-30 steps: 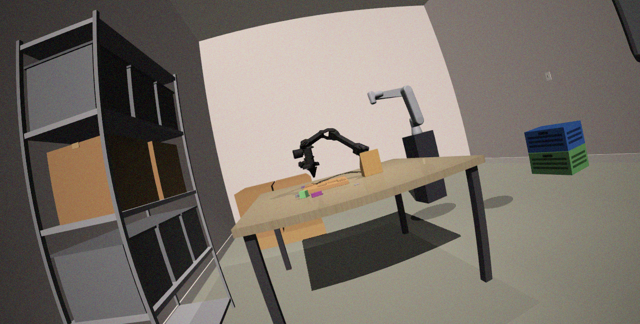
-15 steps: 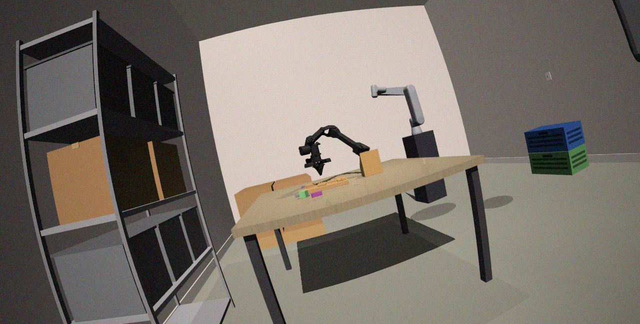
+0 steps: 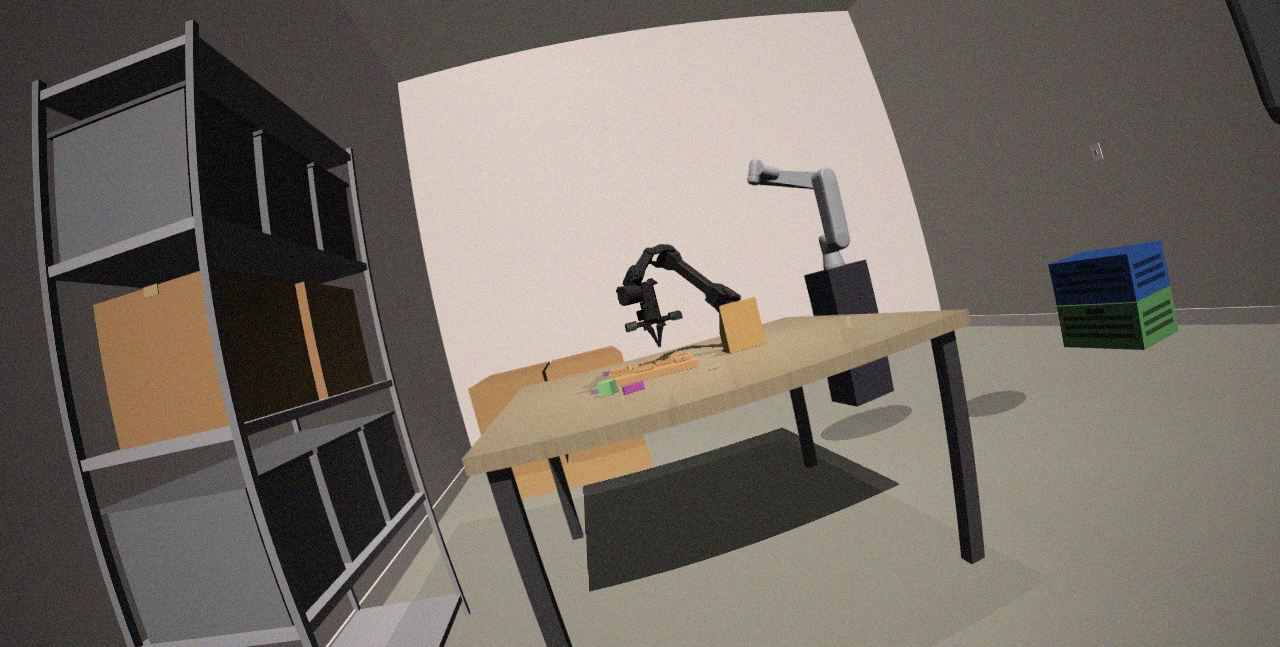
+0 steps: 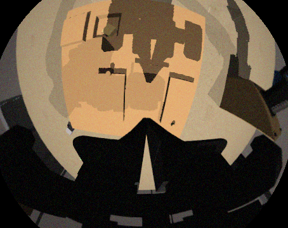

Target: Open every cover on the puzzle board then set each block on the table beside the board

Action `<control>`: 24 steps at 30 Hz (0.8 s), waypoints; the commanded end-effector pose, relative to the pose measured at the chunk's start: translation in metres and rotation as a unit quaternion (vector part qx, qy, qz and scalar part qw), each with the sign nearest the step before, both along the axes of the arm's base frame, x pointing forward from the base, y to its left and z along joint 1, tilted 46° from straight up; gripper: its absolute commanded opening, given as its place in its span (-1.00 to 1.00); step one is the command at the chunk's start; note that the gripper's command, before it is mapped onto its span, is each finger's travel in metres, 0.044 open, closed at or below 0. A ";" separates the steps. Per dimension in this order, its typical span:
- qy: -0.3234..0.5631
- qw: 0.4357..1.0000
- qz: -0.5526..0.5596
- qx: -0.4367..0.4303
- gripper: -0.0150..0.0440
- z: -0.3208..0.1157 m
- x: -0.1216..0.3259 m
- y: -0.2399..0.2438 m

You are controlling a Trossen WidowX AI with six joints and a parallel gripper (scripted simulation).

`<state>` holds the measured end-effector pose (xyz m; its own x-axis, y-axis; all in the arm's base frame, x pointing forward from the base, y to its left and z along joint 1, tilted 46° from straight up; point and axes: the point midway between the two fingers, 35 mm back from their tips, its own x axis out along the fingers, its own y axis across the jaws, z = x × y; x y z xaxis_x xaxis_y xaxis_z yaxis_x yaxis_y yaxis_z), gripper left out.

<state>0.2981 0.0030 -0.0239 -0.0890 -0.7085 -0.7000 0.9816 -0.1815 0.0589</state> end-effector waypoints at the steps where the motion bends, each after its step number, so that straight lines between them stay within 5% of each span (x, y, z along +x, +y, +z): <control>1: -0.017 1.000 -0.018 -0.002 -0.49 -0.003 -0.003 0.002; 24: -0.017 1.000 -0.018 -0.002 -0.49 -0.005 -0.003 0.000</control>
